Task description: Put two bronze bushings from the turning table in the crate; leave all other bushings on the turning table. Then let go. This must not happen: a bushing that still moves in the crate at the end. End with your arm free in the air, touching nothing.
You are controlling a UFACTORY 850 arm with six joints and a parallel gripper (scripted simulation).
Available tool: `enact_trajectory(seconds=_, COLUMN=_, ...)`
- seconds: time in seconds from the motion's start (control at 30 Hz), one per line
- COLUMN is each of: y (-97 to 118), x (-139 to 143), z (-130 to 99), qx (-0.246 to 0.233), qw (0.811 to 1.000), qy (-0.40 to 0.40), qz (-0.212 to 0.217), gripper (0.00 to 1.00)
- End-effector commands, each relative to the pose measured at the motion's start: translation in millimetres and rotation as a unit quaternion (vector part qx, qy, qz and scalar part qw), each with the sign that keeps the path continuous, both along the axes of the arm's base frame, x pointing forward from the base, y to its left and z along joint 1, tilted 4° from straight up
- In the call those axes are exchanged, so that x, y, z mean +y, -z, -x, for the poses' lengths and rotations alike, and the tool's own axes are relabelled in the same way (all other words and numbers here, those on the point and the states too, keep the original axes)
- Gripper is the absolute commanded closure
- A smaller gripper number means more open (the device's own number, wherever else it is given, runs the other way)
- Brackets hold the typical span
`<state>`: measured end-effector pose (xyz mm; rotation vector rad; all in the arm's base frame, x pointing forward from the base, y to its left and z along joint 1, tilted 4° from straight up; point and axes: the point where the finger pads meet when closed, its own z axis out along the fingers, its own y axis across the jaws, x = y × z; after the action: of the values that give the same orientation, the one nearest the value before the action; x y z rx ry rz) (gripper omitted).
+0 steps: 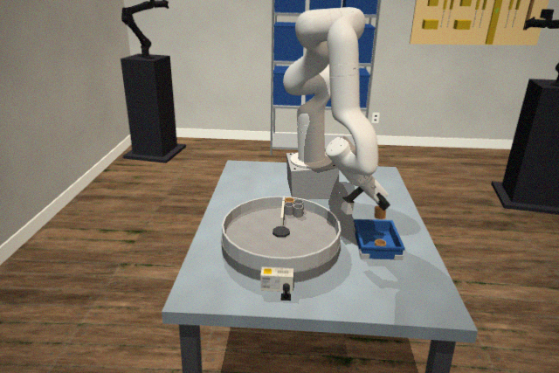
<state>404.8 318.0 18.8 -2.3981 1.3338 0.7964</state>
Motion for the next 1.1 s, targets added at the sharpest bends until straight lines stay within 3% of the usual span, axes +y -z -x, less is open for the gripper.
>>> enact_trajectory(seconds=0.0, y=-0.7, x=0.7, z=-0.8, qx=-0.001, qw=1.0, qy=0.0, qz=0.0, gripper=1.0)
enact_trajectory(seconds=0.27, y=3.8, x=0.5, z=-0.9, qx=-0.001, qw=1.0, qy=0.0, qz=0.0, gripper=1.0)
enact_trajectory(seconds=0.6, y=53.0, x=-2.3, z=-2.0, qx=-0.001, qw=1.0, qy=0.0, qz=0.0, gripper=1.0)
enact_trajectory(seconds=1.07, y=57.3, x=-2.5, z=-2.1, qx=-0.001, qw=1.0, qy=0.0, qz=0.0, gripper=1.0)
